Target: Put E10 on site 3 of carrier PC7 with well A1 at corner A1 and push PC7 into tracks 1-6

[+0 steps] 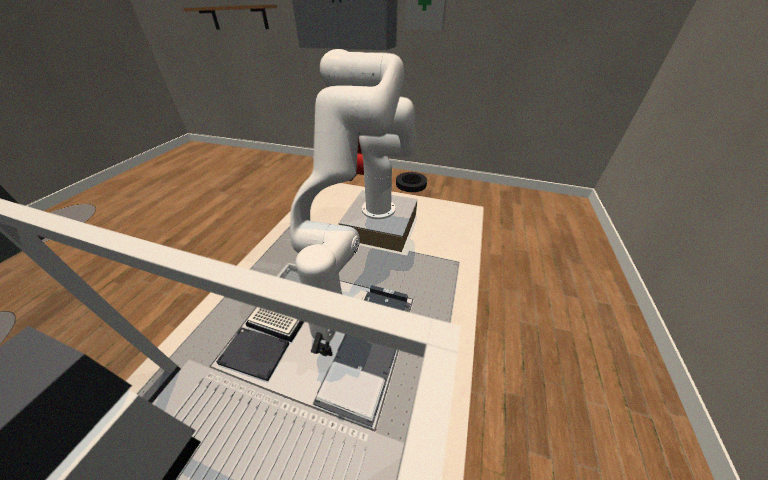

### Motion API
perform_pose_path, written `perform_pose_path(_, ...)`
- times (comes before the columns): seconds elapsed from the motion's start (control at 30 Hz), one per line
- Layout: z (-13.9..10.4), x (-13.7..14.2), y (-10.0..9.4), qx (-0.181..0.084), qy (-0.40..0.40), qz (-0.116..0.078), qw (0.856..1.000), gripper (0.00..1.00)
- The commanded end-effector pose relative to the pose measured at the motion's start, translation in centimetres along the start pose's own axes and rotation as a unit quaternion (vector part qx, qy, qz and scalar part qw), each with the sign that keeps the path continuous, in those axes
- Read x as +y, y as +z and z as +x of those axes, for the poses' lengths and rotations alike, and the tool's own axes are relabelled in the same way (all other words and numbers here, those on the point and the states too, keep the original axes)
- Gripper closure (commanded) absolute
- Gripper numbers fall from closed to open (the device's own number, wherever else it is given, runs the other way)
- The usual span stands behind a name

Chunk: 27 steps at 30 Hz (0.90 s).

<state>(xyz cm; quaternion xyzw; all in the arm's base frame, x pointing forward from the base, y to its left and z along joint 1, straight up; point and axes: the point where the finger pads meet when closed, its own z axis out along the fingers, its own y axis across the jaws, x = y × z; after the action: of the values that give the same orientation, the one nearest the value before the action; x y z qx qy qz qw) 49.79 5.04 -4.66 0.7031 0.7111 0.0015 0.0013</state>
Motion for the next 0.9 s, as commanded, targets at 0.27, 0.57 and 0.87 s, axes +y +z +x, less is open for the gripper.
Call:
perform_pose_path(0.27,-0.1,0.2,-0.5,0.0,0.0,-0.002,1.0,0.0)
perform_pose_path(0.57,-0.1,0.2,-1.6,0.0,0.0,-0.002,1.0,0.0)
perform_pose_path(0.87,-0.1,0.2,-3.1,0.0,0.0,-0.002,1.0,0.0)
